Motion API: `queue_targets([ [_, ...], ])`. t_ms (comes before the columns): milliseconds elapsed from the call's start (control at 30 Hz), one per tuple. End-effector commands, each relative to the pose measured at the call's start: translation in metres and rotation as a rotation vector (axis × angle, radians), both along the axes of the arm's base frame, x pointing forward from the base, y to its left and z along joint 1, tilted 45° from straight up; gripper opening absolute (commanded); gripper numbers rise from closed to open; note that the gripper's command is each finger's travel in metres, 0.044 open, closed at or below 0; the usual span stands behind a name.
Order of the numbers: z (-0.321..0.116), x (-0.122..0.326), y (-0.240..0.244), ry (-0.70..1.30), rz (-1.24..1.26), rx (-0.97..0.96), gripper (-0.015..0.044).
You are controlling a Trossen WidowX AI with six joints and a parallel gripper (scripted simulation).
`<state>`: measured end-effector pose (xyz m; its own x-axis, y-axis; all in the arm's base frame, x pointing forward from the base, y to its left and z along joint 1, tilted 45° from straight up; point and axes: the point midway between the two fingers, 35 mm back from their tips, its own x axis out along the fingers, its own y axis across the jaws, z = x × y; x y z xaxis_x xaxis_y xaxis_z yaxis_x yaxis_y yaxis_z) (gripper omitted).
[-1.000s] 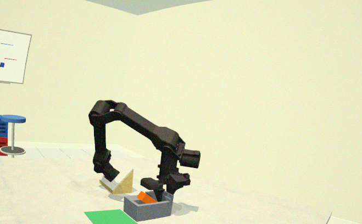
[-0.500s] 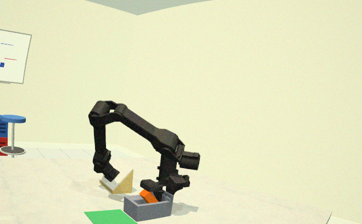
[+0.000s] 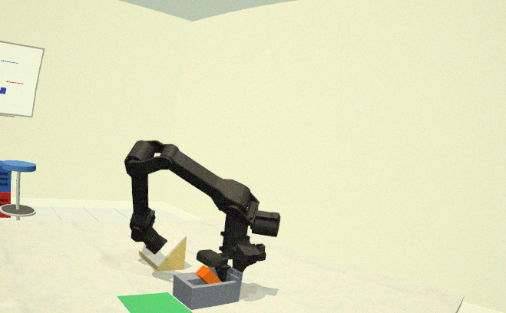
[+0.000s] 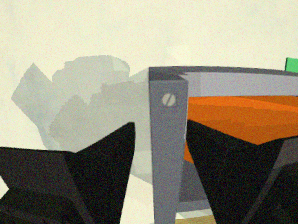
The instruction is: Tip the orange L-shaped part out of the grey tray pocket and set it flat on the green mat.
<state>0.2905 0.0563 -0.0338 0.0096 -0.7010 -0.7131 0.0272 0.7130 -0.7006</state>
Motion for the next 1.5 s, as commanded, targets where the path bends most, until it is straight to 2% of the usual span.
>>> queue_targets([
  [0,0.000,0.000,0.008,0.001,-0.001,0.000,0.0180],
  [200,0.011,0.002,0.023,0.001,-0.001,0.000,0.0180],
  [467,0.077,-0.001,0.073,0.003,-0.001,0.001,0.0180],
  [1367,0.073,0.001,0.073,-0.011,0.015,0.009,0.0180],
  [1467,0.077,0.002,0.070,0.049,0.076,0.007,0.0259],
])
